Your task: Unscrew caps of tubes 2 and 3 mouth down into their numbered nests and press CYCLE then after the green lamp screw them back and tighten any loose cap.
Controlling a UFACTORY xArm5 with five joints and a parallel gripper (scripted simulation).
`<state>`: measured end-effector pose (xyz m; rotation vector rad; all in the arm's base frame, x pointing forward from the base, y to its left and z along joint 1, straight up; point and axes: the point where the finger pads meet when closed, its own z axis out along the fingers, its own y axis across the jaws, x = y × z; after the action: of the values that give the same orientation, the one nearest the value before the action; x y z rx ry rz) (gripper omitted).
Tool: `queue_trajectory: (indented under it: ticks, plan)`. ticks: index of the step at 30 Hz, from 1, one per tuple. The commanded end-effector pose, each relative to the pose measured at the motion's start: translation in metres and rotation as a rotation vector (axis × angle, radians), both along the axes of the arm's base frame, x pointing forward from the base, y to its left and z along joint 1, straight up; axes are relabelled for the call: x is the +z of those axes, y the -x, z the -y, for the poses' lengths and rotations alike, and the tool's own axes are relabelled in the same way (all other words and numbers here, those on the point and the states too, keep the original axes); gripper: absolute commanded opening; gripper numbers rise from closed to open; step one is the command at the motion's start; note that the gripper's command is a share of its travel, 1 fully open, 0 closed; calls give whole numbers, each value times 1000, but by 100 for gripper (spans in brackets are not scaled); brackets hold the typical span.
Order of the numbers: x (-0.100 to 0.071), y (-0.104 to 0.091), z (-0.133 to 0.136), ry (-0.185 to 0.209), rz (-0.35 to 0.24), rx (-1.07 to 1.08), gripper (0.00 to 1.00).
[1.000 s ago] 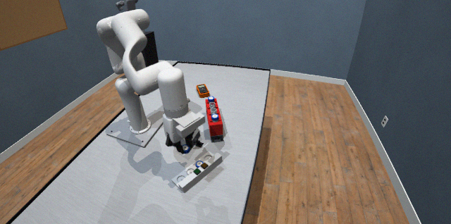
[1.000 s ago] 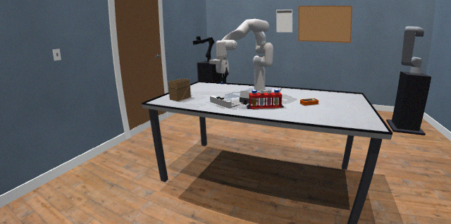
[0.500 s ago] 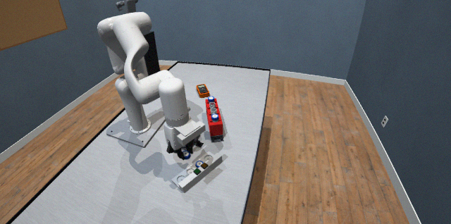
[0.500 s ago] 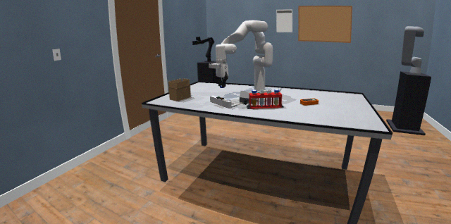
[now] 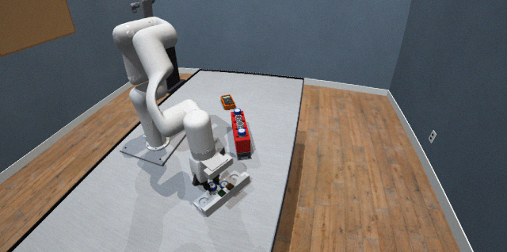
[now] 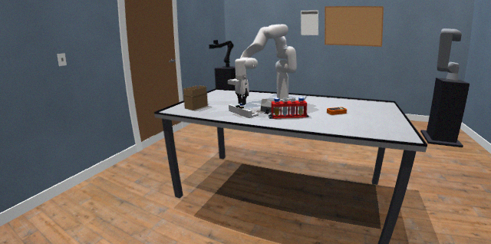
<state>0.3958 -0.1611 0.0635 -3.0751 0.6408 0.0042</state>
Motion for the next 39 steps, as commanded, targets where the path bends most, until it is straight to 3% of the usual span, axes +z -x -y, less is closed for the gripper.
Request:
queue_trajectory:
  ticks: [1, 5, 39]
  plan:
    - [-12, -3, 1, 2, 6, 0, 0]
    - [-30, -4, 2, 2, 6, 0, 0]
    - [-39, -3, 1, 2, 6, 0, 0]
